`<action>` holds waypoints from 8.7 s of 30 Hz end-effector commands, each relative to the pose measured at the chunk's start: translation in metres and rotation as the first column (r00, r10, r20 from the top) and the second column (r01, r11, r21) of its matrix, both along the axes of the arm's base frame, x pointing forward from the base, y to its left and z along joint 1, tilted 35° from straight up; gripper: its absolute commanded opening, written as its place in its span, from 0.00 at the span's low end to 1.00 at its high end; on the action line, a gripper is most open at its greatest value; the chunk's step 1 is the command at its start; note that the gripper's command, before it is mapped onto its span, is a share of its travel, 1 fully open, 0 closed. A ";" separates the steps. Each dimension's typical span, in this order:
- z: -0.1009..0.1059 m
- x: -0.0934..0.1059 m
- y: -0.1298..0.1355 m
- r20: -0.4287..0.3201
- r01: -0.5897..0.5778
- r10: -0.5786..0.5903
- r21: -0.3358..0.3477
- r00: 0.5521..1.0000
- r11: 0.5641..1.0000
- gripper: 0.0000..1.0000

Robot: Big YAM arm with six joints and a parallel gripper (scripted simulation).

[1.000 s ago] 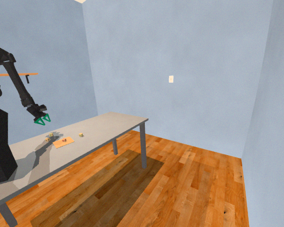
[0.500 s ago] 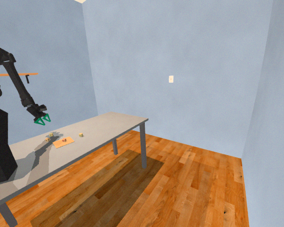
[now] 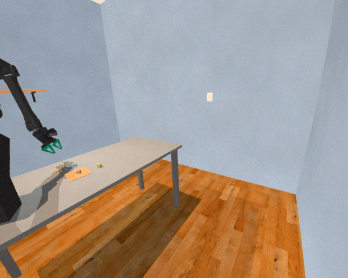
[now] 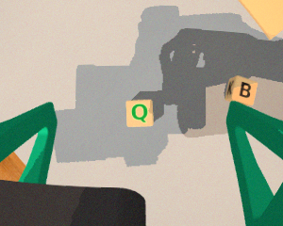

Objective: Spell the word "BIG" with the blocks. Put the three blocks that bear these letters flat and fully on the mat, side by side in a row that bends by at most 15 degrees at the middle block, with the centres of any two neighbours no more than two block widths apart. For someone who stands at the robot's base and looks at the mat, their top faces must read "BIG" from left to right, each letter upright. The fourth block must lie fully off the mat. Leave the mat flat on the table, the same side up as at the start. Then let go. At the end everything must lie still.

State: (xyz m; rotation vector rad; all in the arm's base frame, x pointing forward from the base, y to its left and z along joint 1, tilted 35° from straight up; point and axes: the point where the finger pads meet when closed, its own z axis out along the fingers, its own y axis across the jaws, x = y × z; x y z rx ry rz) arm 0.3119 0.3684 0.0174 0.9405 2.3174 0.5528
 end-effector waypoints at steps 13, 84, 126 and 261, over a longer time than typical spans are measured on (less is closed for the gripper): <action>-0.049 -0.032 -0.071 0.012 -0.015 0.014 0.018 1.000 1.000 1.00; -0.114 0.083 -0.207 -0.010 0.015 -0.016 -0.013 1.000 1.000 1.00; -0.106 0.088 -0.206 0.007 0.010 -0.010 -0.005 1.000 1.000 1.00; -0.072 -0.026 -0.070 -0.211 -0.585 0.623 0.216 0.754 0.782 1.00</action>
